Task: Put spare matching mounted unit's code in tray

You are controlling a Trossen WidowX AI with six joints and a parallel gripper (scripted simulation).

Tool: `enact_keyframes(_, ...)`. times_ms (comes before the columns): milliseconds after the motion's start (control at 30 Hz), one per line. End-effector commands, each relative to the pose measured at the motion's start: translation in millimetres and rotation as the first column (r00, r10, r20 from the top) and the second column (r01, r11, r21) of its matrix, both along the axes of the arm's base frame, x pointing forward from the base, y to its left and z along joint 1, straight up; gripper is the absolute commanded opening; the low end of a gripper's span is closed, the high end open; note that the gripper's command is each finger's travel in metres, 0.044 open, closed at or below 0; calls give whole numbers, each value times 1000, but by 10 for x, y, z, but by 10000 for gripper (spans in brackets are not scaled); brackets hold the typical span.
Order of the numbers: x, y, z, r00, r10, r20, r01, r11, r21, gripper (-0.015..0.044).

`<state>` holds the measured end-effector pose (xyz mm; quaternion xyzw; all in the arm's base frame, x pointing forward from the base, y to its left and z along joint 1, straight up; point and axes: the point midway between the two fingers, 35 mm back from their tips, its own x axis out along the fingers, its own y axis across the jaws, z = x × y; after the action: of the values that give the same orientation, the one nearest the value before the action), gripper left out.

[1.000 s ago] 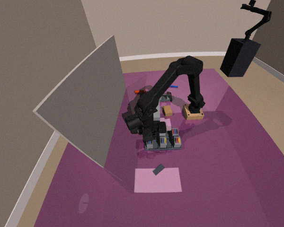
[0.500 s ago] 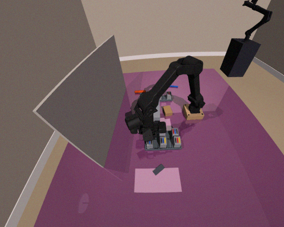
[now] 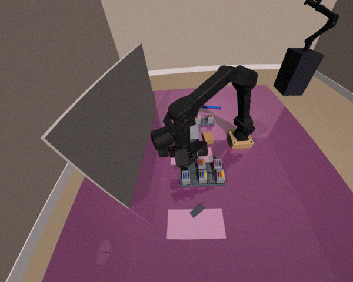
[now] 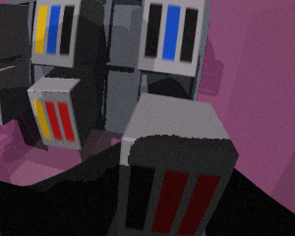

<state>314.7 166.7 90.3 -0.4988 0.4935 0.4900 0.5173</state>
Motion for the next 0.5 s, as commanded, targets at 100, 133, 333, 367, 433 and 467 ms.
enact_keyframes(100, -1, -1, 101, 1000, 0, 7, 0, 1000, 3, 0)
enact_keyframes(133, 3, -1, 121, 1000, 0, 6, 0, 1000, 3, 0)
enact_keyframes(333, 32, -7, 363, 1000, -1, 3, 1, 1000, 3, 0)
enact_keyframes(367, 34, -9, 405, 1000, -2, 2, 2, 1000, 2, 0)
enact_keyframes(433, 38, -15, 488, 1000, -2, 1, 2, 1000, 2, 0)
enact_keyframes(467, 39, -18, 530, 1000, -2, 0, 2, 1000, 2, 0)
